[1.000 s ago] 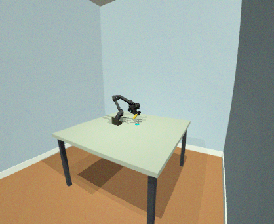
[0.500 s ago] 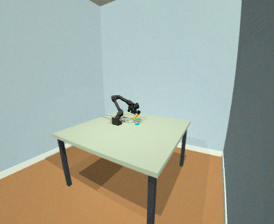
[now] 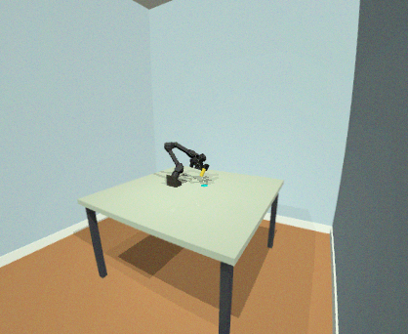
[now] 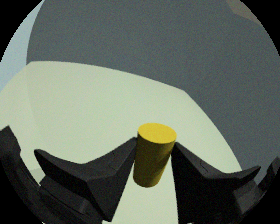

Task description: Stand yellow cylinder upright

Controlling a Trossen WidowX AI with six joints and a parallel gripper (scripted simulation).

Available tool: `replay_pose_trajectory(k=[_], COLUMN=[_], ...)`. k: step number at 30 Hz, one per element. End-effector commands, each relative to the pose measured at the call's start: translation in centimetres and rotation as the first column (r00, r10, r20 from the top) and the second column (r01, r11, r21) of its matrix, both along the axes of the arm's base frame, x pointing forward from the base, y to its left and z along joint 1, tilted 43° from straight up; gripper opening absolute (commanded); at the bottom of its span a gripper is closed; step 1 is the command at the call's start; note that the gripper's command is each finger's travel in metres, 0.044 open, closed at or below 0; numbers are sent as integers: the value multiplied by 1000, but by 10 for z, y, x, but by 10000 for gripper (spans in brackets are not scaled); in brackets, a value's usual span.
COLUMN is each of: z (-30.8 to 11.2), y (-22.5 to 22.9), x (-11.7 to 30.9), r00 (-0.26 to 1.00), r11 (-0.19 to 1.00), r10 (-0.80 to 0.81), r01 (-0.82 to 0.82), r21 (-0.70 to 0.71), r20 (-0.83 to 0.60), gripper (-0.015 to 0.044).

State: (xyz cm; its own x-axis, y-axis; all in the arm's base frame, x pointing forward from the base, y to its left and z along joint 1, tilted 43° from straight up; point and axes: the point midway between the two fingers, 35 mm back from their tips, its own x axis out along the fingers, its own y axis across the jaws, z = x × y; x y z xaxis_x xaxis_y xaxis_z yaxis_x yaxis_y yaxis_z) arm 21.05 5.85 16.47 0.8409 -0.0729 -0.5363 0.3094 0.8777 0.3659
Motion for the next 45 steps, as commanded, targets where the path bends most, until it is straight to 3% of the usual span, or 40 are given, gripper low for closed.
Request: replay_pose_trajectory(k=[1,45], z=[3,16], y=[0,-2], x=[0,-9], r00=[999,951], r11=[1000,963], r10=[-19,-161], r01=[18,92], r21=[23,254], r20=[34,265], gripper=[105,105])
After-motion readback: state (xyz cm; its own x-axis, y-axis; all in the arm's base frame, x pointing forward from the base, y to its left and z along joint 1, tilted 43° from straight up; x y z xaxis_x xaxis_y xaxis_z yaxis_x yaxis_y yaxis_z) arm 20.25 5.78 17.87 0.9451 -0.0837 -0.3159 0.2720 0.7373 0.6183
